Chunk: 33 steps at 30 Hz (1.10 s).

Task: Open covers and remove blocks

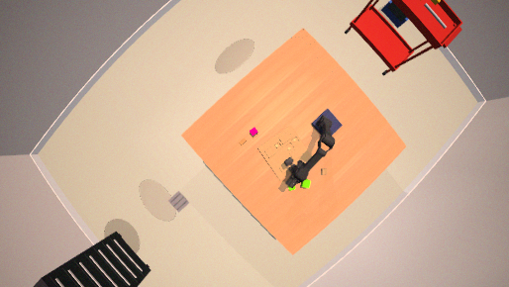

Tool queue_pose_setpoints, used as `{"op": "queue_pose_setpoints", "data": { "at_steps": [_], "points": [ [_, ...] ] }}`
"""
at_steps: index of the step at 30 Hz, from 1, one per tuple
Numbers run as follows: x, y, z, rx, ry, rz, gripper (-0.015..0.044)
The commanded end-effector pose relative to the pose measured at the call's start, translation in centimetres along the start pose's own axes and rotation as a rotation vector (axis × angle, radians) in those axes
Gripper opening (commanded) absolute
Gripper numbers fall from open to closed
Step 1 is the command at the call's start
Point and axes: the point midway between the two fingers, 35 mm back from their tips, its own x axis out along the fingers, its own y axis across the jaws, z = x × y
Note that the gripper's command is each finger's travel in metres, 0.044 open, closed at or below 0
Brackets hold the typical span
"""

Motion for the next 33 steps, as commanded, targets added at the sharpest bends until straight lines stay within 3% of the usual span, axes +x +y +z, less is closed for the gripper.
{"op": "queue_pose_setpoints", "data": {
  "at_steps": [1, 33],
  "points": [
    [0.6, 0.0, 0.2, -0.001, -0.008, -0.002, 0.0000],
    [1.9, 2.0, 0.9, -0.001, -0.009, -0.001, 0.0000]
  ]
}}
